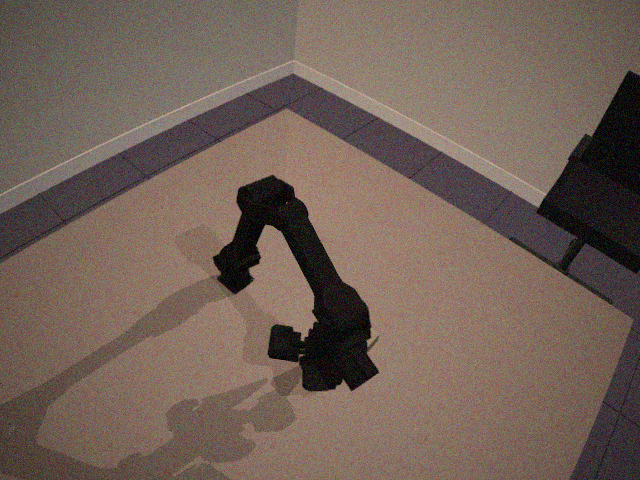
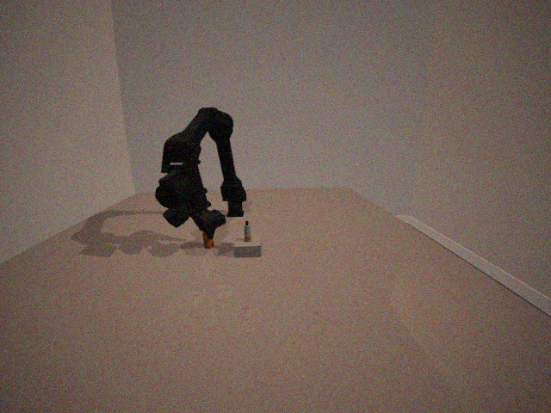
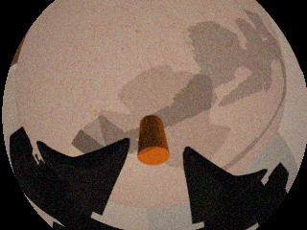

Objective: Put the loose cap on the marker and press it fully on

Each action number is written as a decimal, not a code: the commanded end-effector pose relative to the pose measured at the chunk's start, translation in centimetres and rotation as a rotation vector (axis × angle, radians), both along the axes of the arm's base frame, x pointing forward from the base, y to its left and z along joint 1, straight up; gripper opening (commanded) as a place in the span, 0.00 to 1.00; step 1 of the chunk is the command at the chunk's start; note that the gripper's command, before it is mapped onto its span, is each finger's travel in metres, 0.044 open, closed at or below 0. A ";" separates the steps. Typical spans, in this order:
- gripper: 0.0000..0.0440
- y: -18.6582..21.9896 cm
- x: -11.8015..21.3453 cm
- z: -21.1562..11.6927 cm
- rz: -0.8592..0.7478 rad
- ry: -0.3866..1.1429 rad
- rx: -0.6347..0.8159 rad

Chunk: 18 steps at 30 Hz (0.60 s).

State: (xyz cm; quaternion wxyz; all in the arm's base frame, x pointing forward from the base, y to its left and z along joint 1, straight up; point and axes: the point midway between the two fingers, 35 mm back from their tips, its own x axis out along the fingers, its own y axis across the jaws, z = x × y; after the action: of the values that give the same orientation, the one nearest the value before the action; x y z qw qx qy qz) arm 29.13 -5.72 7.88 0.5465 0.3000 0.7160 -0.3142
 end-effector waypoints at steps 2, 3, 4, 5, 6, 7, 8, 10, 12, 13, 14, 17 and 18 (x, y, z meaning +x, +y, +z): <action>0.56 0.1 -0.2 -1.3 0.040 0.004 -0.003; 0.56 0.2 -0.3 -1.5 0.047 0.004 -0.004; 0.56 0.2 -0.3 -1.7 0.055 0.004 -0.004; 0.55 0.3 -0.4 -1.8 0.062 0.003 -0.006; 0.54 0.3 -0.4 -1.9 0.070 0.002 -0.007; 0.52 0.3 -0.4 -2.0 0.077 0.000 -0.008; 0.50 0.4 -0.5 -2.1 0.083 -0.002 -0.010; 0.42 0.4 -0.5 -2.1 0.095 -0.008 -0.015; 0.30 0.4 -0.4 -1.9 0.106 -0.019 -0.022; 0.24 0.4 -0.4 -1.7 0.110 -0.024 -0.025; 0.19 0.4 -0.3 -1.5 0.115 -0.033 -0.027; 0.19 0.3 0.3 -0.6 0.128 -0.068 -0.041; 0.19 0.3 0.5 -0.3 0.133 -0.080 -0.046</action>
State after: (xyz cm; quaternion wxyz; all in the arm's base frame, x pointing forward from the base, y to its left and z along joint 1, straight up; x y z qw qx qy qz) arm 29.03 -5.32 6.75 0.5833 0.2568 0.7155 -0.2862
